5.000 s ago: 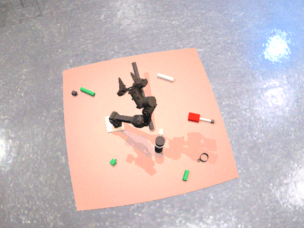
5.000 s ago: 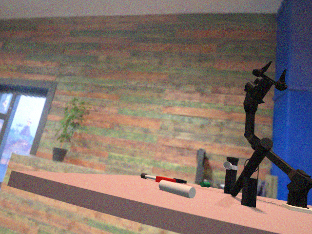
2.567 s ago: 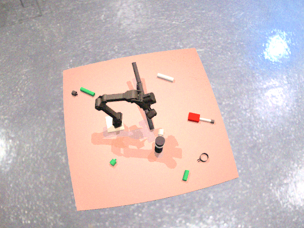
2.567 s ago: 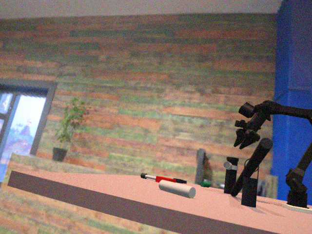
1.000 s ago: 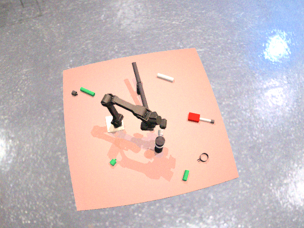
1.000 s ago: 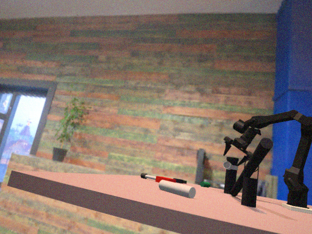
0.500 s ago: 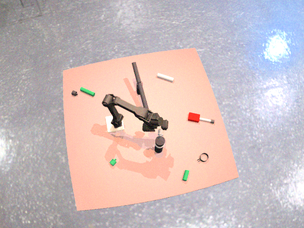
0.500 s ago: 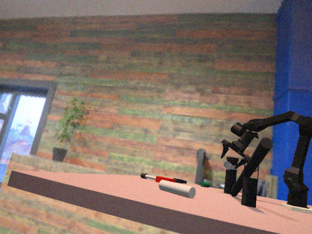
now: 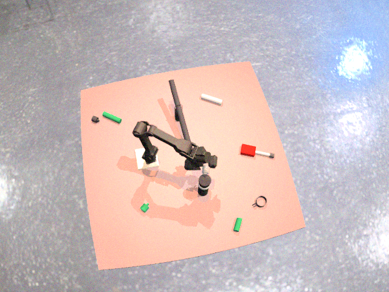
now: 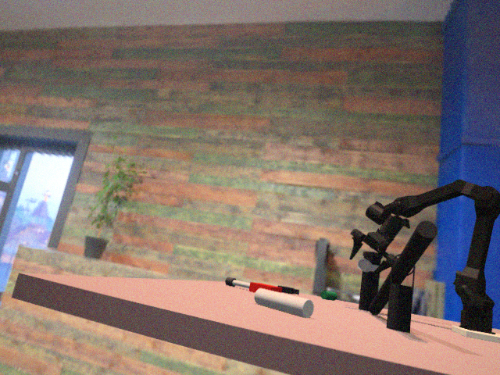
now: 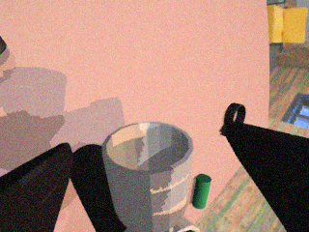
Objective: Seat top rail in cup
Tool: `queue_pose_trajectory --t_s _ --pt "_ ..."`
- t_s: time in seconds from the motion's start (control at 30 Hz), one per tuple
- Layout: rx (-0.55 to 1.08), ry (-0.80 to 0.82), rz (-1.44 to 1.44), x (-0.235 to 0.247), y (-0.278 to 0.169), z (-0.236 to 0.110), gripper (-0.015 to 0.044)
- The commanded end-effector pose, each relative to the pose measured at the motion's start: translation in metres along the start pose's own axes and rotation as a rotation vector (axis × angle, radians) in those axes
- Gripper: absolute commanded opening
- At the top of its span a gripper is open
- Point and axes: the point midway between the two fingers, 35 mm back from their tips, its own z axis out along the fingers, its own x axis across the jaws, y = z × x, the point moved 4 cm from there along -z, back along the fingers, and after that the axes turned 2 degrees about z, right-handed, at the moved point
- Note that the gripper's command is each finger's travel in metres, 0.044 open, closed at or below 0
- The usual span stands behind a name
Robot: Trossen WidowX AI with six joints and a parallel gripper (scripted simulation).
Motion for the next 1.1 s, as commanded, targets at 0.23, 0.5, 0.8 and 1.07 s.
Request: queue_pose_trajectory --t_s 0.23,0.5,0.8,1.07 --pt "0.002 0.013 0.005 0.004 0.000 0.021 0.0440" --pt "0.002 0.013 0.005 0.004 0.000 0.021 0.0361" --pt "0.002 0.013 0.005 0.004 0.000 0.021 0.0125" --pt "-0.013 0.014 -0.021 0.006 -0.001 0.020 0.0000"
